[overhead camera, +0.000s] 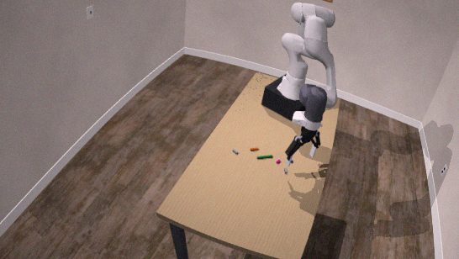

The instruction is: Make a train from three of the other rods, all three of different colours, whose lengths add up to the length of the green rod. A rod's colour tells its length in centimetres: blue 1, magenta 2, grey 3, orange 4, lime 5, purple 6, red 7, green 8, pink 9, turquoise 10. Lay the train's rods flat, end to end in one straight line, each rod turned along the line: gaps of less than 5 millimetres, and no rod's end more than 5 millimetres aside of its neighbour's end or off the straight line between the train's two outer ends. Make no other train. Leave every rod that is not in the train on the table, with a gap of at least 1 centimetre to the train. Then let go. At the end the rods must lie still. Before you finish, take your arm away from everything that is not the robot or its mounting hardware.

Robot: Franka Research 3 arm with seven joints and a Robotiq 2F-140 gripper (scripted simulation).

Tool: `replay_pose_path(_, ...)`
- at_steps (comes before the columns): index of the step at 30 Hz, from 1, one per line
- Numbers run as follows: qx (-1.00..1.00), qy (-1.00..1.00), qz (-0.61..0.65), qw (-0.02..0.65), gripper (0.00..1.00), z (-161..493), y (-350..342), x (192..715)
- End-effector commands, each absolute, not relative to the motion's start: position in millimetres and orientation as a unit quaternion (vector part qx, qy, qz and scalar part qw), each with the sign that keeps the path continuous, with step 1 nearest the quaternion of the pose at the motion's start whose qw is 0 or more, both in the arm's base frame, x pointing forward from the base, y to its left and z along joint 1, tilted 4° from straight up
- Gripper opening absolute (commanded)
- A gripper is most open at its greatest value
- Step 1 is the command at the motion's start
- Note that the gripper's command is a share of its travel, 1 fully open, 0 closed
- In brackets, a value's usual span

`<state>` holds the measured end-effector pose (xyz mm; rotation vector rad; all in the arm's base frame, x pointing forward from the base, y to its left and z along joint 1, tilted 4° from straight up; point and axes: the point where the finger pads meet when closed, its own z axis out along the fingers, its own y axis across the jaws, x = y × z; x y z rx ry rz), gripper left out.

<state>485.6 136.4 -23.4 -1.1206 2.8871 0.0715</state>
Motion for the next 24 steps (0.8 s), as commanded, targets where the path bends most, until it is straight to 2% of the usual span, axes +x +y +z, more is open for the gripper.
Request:
replay_pose_path(1, -0.438, 0.898, 0.022, 0.022, 1.0, -25.6, 136.2, 483.7)
replay_pose_path(24, -0.625, 0.78, 0.018, 0.024, 1.0, -27.6, 136.4, 482.3)
